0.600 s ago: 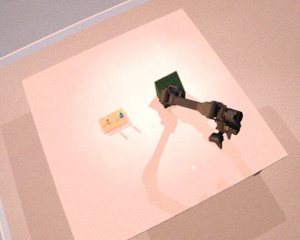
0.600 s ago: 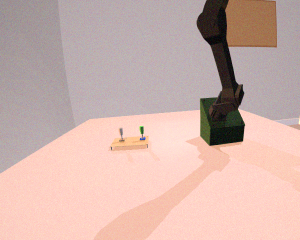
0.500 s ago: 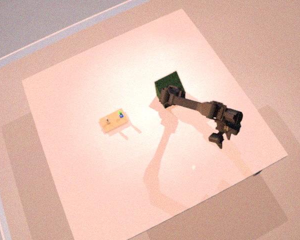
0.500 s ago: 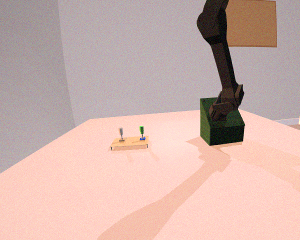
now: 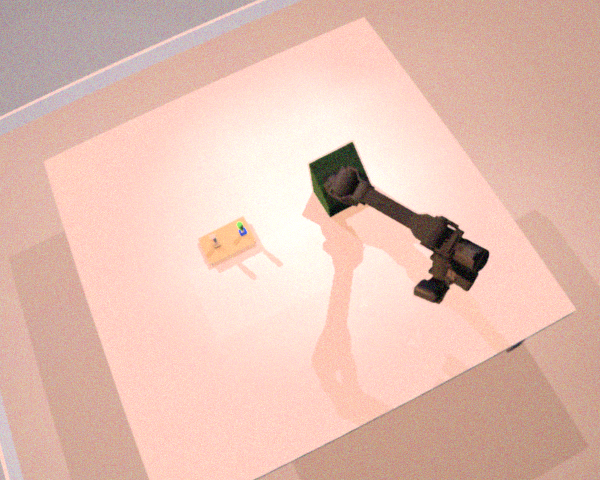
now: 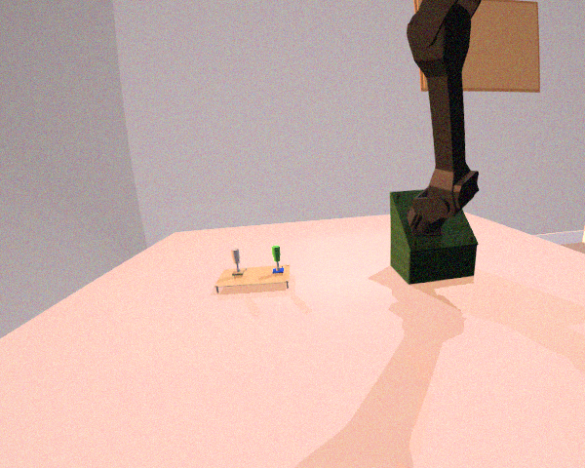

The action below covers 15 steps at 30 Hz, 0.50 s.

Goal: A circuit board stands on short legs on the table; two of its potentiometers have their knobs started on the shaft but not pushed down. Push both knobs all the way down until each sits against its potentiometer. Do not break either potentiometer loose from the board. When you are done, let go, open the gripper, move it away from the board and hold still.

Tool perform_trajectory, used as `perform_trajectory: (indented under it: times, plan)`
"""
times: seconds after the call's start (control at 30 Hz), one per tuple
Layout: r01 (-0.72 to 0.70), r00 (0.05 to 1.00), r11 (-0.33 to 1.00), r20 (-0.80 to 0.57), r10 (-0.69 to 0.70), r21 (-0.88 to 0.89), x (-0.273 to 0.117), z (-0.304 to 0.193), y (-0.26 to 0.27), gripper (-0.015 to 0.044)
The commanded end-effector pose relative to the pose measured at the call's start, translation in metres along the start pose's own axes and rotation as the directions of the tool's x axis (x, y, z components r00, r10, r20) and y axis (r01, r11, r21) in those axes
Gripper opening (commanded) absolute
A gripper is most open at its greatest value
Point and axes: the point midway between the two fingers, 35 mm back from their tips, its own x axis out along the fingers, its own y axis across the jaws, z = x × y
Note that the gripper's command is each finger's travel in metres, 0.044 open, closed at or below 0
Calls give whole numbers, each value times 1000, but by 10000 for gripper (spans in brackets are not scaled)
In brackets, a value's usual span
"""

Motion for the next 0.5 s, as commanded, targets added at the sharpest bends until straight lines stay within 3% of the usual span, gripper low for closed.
perform_trajectory:
  times: [0.0,0.47]
  plan:
    - [13,997,1000,-82,-15,-20,24,-12,1,0]
    - [68,928,998,-368,-65,-4,98,-74,-21,0]
